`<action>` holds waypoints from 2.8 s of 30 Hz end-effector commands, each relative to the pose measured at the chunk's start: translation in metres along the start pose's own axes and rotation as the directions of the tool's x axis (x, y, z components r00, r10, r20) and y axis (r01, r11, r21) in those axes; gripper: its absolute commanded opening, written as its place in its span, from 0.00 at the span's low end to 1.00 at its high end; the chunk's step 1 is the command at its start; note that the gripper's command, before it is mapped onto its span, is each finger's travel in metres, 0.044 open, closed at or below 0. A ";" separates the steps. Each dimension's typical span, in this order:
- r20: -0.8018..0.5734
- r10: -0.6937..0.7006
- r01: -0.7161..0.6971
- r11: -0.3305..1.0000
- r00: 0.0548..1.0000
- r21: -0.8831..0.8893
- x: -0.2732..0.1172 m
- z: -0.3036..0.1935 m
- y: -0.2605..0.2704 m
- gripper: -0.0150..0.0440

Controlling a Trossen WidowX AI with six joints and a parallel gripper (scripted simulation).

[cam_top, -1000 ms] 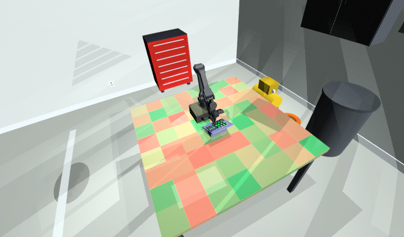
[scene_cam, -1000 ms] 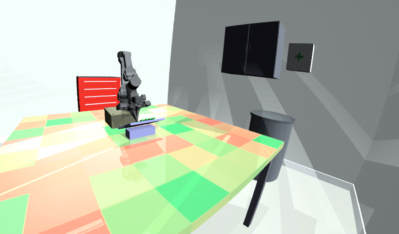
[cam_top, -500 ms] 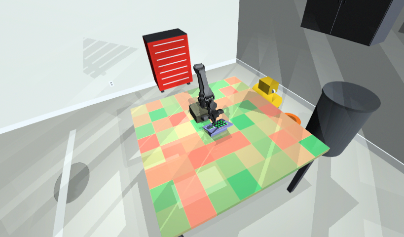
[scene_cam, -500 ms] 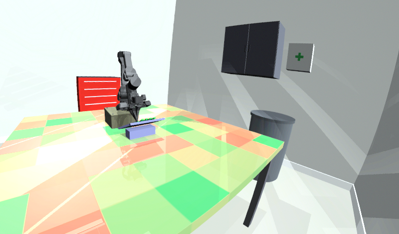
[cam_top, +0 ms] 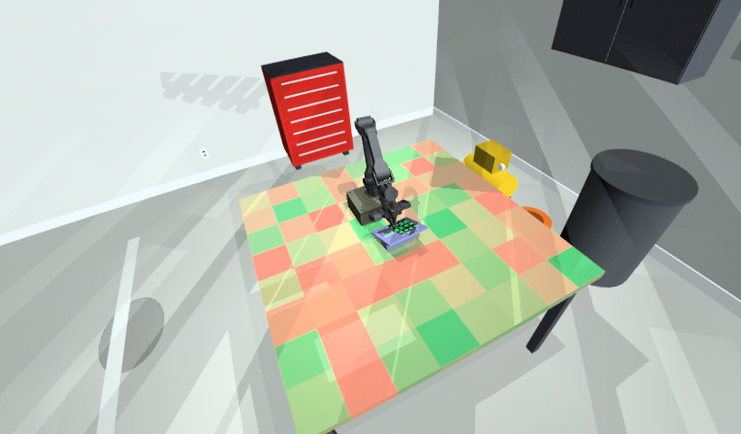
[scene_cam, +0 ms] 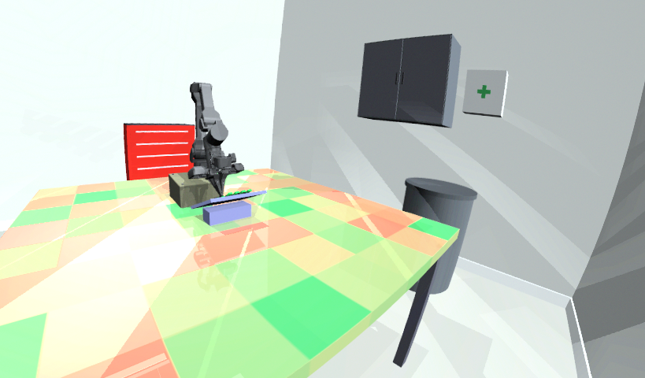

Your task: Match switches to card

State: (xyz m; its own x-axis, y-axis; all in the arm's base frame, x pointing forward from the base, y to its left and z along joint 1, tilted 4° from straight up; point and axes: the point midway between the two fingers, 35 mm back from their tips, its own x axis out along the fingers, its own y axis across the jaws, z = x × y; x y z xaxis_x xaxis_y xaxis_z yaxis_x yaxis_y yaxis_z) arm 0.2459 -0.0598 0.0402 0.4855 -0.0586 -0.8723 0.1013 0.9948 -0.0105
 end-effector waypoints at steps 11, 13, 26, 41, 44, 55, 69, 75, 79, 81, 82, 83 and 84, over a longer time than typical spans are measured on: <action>0.002 -0.002 0.002 1.000 1.000 0.004 0.002 0.000 0.000 0.25; 0.002 -0.002 0.002 1.000 1.000 0.004 0.002 0.000 0.000 0.25; -0.007 0.000 0.000 1.000 1.000 0.000 -0.015 0.003 -0.001 0.25; -0.040 0.002 -0.002 1.000 0.999 0.006 -0.061 -0.011 0.034 0.25; -0.039 0.003 -0.003 1.000 0.999 0.006 -0.061 -0.023 0.054 0.25; -0.003 0.005 -0.005 1.000 1.000 0.007 -0.029 -0.039 0.073 0.25; -0.001 0.005 -0.005 1.000 1.000 0.007 -0.015 -0.039 0.073 0.25; -0.001 0.005 -0.005 1.000 1.000 0.007 -0.007 -0.039 0.073 0.25; -0.001 0.005 -0.005 1.000 1.000 0.007 -0.003 -0.040 0.073 0.25; -0.001 0.005 -0.005 1.000 1.000 0.007 -0.003 -0.040 0.073 0.25; -0.001 0.005 -0.005 1.000 1.000 0.007 -0.003 -0.040 0.073 0.25; -0.001 0.005 -0.005 1.000 1.000 0.007 -0.003 -0.040 0.073 0.25; -0.001 0.005 -0.005 1.000 1.000 0.007 -0.003 -0.040 0.073 0.25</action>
State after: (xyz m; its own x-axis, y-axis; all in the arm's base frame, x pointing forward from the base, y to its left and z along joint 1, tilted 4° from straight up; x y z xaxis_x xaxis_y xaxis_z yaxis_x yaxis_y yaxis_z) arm 0.2168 0.0162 0.0235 0.4843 -0.0574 -0.8730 0.1115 0.9938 -0.0035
